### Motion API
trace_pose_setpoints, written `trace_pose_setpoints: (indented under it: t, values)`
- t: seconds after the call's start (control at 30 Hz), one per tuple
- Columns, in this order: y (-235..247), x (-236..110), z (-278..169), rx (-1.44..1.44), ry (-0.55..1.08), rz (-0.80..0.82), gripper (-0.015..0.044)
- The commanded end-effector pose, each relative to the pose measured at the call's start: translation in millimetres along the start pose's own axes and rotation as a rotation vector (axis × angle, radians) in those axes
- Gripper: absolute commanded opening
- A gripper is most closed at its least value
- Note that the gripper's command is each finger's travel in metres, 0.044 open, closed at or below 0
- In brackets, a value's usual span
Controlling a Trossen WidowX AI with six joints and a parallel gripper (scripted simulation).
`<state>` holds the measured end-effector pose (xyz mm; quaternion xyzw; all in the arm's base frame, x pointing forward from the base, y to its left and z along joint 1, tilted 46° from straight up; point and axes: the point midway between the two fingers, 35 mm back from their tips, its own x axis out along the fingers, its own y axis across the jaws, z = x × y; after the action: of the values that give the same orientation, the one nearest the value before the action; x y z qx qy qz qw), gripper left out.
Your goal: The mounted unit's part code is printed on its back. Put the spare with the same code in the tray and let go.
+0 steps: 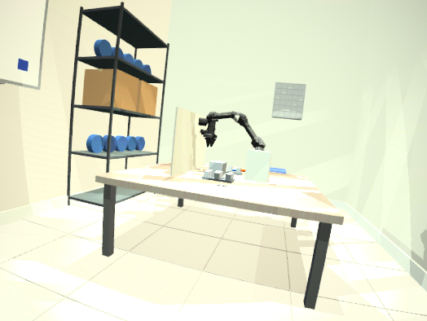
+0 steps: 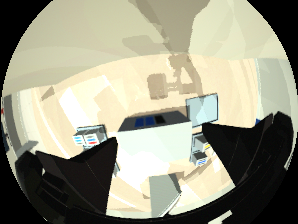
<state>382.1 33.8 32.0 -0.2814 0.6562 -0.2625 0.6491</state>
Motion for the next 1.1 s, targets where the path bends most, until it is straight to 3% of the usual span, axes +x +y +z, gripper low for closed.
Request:
trace_pose_setpoints:
  t: [0.0, 0.17, 0.6, 0.93, 1.07]
  values:
    - [11, 1, 0, -0.079, -0.001, -0.001, 0.0440]
    - [95, 15, -11, -0.609, -0.009, 0.013, 0.0440]
    - [228, 58, -70, -1.565, -0.008, 0.006, 0.0440]
    - [235, 60, -74, -1.618, -0.009, 0.006, 0.0440]
    - [238, 87, -73, -1.618, -0.009, 0.005, 0.0335]
